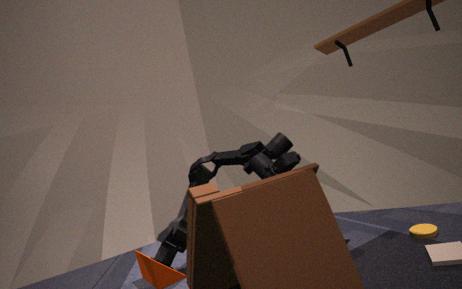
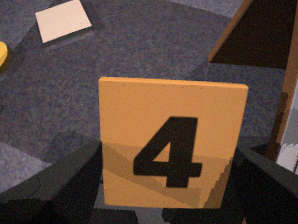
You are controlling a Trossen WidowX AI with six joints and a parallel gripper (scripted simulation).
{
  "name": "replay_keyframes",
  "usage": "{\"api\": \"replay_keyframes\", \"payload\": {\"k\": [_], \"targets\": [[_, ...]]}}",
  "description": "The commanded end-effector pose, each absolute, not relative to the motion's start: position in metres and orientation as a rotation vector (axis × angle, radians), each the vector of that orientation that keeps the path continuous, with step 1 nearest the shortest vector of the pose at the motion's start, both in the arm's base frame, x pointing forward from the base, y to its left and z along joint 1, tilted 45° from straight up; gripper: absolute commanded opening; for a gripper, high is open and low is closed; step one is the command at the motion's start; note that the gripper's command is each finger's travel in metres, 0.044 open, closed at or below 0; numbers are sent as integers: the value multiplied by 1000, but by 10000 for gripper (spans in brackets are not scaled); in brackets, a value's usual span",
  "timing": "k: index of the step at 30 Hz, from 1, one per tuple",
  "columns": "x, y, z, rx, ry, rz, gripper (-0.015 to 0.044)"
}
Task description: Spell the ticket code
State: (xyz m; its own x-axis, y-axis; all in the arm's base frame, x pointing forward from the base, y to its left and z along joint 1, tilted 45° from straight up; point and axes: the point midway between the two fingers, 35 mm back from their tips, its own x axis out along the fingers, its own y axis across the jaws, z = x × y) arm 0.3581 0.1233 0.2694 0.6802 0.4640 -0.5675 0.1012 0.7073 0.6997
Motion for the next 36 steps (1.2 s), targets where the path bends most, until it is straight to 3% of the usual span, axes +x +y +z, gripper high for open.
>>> {"api": "replay_keyframes", "payload": {"k": [1, 36], "targets": [[357, 122, 266, 774, 818, 231, 0], [356, 110, 253, 773, 819, 230, 0]]}}
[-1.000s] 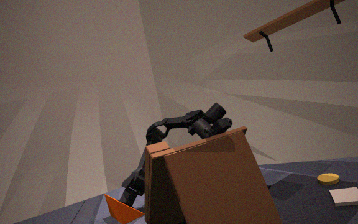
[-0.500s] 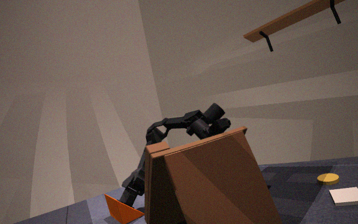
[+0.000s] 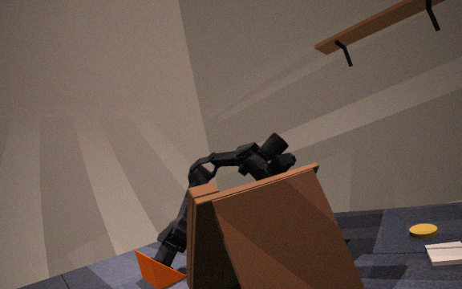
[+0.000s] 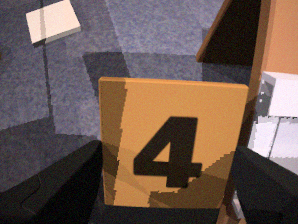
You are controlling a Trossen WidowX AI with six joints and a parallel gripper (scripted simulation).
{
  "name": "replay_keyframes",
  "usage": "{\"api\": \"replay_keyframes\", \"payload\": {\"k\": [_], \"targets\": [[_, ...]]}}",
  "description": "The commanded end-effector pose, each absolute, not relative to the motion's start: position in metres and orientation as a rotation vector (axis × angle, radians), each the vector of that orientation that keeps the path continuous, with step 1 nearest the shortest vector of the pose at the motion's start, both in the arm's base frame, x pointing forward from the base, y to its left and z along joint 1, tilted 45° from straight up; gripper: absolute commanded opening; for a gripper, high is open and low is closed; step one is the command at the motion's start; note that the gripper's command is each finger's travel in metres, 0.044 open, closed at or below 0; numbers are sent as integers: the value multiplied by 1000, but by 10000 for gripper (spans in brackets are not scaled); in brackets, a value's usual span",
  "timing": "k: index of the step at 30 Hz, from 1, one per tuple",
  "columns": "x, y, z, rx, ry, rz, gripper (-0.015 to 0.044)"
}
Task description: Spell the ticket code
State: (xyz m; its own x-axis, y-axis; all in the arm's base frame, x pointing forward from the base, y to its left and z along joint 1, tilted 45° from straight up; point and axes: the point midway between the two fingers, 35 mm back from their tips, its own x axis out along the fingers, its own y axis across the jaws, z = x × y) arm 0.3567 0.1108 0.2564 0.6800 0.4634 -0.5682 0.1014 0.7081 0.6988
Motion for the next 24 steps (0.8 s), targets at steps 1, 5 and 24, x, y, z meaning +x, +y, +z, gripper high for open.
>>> {"api": "replay_keyframes", "payload": {"k": [1, 5, 24], "targets": [[356, 109, 253, 773, 819, 230, 0], [355, 108, 251, 773, 819, 230, 0], [355, 101, 244, 772, 819, 230, 0]]}}
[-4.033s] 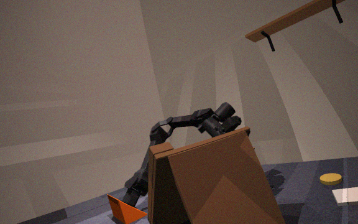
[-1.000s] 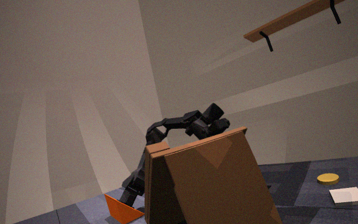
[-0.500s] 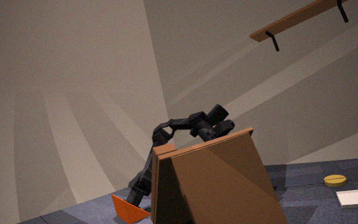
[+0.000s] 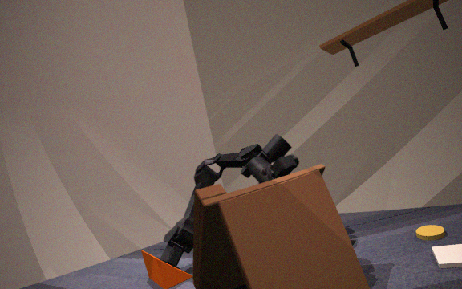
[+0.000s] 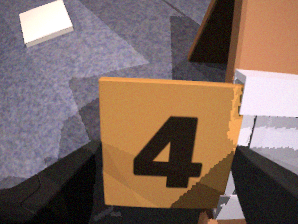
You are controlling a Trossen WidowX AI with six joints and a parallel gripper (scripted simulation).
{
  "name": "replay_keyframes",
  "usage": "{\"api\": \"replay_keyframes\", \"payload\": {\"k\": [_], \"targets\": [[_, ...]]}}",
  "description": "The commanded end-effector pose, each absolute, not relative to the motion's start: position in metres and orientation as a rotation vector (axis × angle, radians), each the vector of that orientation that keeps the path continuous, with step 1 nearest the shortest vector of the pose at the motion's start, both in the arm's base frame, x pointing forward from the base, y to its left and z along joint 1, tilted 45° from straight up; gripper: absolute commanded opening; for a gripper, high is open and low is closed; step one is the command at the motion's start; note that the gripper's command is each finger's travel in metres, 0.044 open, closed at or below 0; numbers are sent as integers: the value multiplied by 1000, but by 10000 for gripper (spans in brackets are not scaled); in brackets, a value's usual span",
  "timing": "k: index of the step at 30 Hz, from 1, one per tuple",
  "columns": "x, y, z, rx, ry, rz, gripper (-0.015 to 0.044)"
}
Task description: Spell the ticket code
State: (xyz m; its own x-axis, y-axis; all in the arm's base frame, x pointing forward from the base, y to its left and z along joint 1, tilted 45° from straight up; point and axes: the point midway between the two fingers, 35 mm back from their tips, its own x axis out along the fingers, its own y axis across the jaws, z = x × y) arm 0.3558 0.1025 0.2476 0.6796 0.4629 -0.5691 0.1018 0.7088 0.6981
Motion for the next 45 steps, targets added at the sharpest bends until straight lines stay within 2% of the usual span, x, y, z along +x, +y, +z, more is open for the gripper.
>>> {"api": "replay_keyframes", "payload": {"k": [1, 45], "targets": [[355, 101, 244, 772, 819, 230, 0], [353, 86, 228, 771, 820, 229, 0]]}}
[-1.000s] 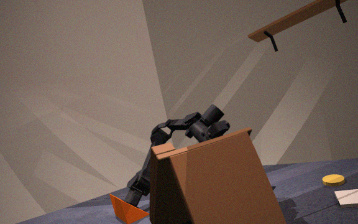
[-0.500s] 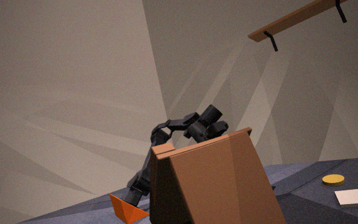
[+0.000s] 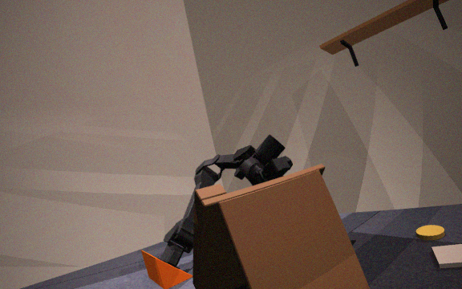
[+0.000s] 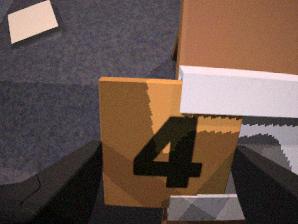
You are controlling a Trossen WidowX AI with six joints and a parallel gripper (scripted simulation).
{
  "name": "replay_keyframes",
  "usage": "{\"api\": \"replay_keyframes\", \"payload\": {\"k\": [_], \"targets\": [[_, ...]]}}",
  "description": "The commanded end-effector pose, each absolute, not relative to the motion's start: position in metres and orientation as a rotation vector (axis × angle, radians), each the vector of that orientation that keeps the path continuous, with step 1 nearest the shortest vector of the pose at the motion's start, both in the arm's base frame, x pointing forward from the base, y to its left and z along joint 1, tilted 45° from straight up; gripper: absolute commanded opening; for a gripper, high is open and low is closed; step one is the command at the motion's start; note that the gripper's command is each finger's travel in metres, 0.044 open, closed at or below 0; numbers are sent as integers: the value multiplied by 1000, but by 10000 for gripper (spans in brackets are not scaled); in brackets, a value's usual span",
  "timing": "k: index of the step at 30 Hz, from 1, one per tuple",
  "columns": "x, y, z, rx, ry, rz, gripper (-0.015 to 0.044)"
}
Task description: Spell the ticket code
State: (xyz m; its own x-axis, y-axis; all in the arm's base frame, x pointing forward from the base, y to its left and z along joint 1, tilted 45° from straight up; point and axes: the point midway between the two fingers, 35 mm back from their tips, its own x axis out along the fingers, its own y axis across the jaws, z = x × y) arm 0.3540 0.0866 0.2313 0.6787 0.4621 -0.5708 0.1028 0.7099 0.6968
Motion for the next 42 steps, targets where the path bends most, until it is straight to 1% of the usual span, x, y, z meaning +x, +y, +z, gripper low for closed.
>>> {"api": "replay_keyframes", "payload": {"k": [1, 42], "targets": [[353, 85, 228, 771, 820, 229, 0], [352, 72, 216, 771, 821, 228, 0]]}}
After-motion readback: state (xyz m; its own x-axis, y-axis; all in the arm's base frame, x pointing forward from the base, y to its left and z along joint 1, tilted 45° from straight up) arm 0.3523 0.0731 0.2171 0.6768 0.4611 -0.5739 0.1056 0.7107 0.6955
